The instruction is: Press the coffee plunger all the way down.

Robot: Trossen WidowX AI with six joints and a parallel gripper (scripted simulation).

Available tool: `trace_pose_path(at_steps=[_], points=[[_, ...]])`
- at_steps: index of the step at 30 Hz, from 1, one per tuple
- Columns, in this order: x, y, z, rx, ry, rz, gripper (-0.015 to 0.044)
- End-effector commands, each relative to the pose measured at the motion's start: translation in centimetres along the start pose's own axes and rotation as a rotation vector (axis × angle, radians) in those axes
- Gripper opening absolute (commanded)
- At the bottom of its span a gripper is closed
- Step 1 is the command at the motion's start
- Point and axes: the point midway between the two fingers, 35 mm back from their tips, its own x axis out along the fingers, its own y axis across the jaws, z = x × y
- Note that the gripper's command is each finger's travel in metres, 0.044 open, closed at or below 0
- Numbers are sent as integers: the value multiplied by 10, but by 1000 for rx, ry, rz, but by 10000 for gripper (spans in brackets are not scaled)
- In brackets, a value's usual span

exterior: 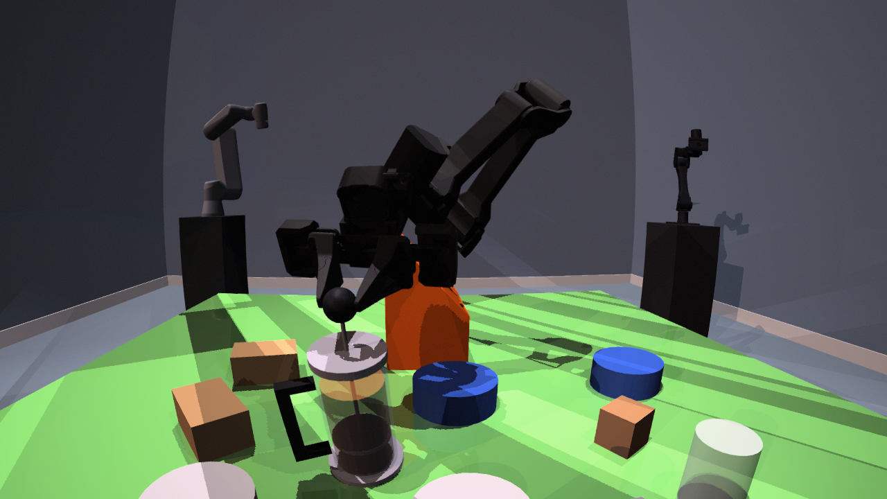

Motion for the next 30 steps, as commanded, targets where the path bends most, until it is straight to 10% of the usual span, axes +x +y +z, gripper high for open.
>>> trace_pose_path(at_steps=[1,30], points=[[6,0,-16,19,53,6,130],[12,-1,-10,18,53,6,130]])
